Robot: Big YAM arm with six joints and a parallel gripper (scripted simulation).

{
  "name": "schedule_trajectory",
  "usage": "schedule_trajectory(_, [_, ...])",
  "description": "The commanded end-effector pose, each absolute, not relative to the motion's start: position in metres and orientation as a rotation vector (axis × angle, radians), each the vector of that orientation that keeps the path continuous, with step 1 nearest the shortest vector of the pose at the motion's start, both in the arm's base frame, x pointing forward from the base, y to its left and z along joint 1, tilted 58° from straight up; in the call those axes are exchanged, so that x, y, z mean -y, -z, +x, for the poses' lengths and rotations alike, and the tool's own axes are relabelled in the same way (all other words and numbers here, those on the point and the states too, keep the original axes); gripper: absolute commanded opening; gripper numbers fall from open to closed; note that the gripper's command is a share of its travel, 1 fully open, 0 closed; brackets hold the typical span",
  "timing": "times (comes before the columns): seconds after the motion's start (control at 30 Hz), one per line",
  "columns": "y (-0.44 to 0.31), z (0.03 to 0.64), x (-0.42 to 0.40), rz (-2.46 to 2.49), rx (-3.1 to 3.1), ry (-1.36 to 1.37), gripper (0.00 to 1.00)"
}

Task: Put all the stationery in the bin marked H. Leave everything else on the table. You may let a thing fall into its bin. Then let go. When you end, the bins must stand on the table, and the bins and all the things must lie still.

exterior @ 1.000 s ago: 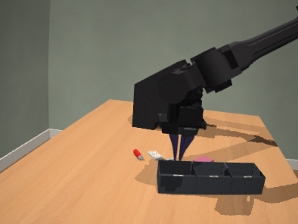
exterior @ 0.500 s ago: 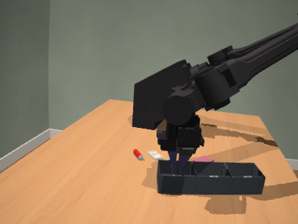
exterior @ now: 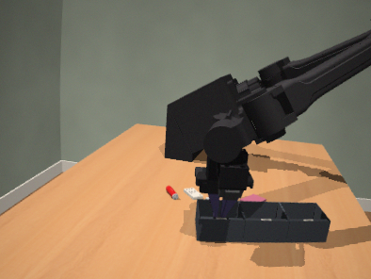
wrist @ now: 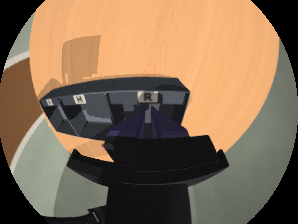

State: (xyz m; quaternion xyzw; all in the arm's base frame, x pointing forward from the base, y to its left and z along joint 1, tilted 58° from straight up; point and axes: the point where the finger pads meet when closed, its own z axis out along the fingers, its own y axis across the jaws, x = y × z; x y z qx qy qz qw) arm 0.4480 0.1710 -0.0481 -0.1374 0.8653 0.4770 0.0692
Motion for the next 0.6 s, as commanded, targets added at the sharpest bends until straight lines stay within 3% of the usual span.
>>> schedule_trajectory(0.0, [0.0486, 0.4455, -0.1768, -0.417, -2.607, -1.44, 0.09])
schedule_trajectory(0.57, [0.0455, 0.446, -0.177, -0.421, -2.601, -1.436, 0.09])
